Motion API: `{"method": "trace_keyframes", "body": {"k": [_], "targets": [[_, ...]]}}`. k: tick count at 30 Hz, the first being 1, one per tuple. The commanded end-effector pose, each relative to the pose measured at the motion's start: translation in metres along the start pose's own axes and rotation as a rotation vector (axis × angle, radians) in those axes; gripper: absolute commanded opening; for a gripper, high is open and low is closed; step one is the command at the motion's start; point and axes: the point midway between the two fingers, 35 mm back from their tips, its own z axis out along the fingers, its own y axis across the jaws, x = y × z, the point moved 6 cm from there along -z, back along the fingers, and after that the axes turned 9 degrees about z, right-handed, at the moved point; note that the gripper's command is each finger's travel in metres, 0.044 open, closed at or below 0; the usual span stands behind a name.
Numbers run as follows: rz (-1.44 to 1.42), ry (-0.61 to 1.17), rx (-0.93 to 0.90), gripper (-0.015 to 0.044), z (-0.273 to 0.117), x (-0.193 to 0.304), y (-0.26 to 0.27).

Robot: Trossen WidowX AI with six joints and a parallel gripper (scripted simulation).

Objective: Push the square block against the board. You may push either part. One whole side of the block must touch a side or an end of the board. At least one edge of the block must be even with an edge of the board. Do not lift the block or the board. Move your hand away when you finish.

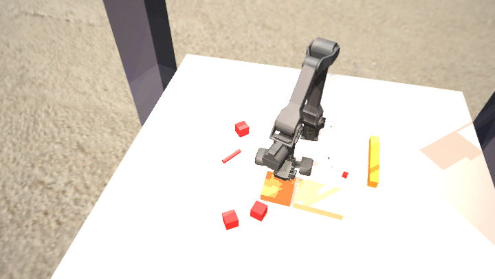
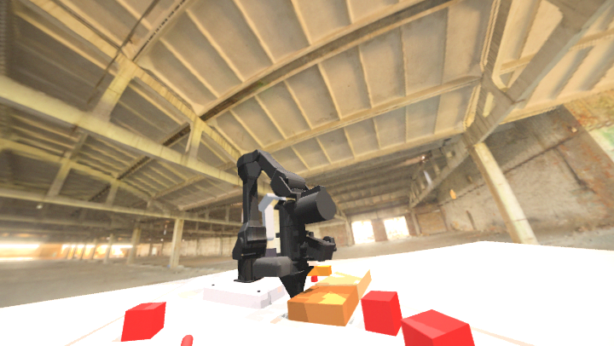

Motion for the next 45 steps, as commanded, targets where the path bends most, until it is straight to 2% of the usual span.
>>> {"method": "trace_keyframes", "body": {"k": [1, 34, 40, 45], "targets": [[0.003, -0.011, 0.003, 0.0000, -0.002, -0.002, 0.000], [0.003, -0.007, 0.004, 0.0000, -0.001, 0.048, -0.007], [0.003, -0.008, 0.004, 0.0000, -0.054, 0.043, -0.007], [0.007, -0.019, 0.007, 0.0000, -0.054, 0.041, -0.008]]}}
